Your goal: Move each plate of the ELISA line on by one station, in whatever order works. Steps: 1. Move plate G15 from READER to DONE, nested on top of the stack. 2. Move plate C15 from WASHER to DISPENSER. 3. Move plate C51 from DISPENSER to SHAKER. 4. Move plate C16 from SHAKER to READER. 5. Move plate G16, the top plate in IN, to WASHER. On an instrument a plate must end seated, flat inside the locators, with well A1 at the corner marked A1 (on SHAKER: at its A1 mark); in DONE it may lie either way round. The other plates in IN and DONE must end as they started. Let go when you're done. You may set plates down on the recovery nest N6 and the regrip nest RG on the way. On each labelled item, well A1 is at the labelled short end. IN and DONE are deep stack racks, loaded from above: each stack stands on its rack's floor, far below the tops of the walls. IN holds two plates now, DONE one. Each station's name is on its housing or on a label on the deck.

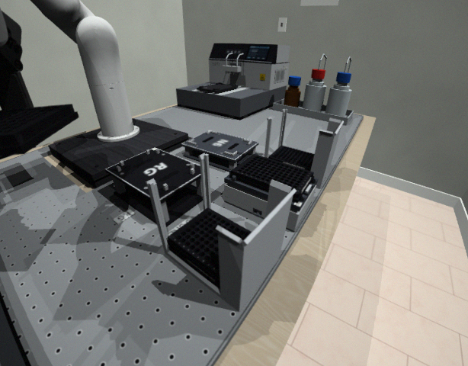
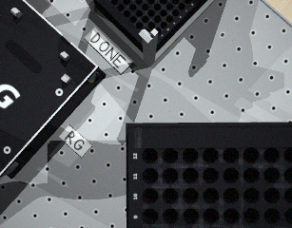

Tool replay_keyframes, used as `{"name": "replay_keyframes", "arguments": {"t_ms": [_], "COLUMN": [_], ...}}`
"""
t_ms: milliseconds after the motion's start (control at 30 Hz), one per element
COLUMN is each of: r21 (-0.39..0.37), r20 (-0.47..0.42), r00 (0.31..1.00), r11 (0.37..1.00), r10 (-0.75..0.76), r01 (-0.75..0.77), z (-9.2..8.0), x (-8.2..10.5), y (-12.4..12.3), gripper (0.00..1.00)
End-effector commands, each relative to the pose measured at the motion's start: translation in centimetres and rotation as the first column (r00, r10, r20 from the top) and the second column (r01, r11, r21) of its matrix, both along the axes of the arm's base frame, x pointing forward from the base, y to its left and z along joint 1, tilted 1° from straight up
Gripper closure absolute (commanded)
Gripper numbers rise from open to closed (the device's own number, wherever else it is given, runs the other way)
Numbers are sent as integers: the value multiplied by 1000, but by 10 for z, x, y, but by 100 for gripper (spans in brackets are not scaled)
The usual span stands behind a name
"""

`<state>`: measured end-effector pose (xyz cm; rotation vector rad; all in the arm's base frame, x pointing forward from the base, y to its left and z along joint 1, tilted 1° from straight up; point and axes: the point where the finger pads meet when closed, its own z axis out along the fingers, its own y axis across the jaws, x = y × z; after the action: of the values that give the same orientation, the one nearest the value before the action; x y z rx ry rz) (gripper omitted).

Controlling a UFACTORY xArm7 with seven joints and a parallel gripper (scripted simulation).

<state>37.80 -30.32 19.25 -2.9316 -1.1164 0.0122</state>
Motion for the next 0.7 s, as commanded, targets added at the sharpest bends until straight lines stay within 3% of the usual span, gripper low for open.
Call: {"name": "replay_keyframes", "arguments": {"t_ms": [0,667], "r21": [1,2], "r20": [0,1], "r00": [999,971], "r11": [999,971], "r10": [53,238], "r01": [-53,-238], "z": [2,2], "x": [5,8], "y": [-12,-65], "gripper": [100,100]}}
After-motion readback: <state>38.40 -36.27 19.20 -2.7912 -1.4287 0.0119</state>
